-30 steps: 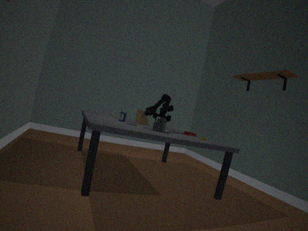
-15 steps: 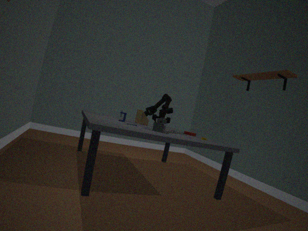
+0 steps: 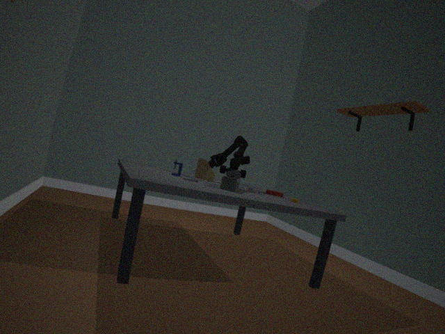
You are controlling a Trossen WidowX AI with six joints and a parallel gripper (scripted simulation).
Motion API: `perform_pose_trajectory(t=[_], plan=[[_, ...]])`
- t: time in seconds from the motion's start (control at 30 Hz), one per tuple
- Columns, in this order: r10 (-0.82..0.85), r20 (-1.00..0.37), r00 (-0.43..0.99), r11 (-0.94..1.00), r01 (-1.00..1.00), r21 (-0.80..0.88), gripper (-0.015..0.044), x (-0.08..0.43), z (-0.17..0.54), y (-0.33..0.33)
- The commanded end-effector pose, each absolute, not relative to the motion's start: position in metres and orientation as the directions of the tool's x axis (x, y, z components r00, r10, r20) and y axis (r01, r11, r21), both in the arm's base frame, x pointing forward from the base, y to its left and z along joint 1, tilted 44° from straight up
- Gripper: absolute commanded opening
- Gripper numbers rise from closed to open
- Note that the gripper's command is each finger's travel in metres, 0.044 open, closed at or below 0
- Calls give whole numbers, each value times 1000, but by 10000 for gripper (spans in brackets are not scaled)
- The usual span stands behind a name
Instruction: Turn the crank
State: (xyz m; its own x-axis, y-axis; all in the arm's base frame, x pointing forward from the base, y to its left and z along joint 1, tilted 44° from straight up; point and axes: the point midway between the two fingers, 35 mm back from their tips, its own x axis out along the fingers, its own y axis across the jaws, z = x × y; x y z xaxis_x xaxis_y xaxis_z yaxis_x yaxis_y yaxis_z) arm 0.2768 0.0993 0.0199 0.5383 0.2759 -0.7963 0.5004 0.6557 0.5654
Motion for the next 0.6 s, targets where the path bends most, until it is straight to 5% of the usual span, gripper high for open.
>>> perform_pose_trajectory(t=[0.0,0.57], plan=[[271,-797,540,653,505,565,0,277,20,99],[271,-797,540,653,505,564,0,276,23,92]])
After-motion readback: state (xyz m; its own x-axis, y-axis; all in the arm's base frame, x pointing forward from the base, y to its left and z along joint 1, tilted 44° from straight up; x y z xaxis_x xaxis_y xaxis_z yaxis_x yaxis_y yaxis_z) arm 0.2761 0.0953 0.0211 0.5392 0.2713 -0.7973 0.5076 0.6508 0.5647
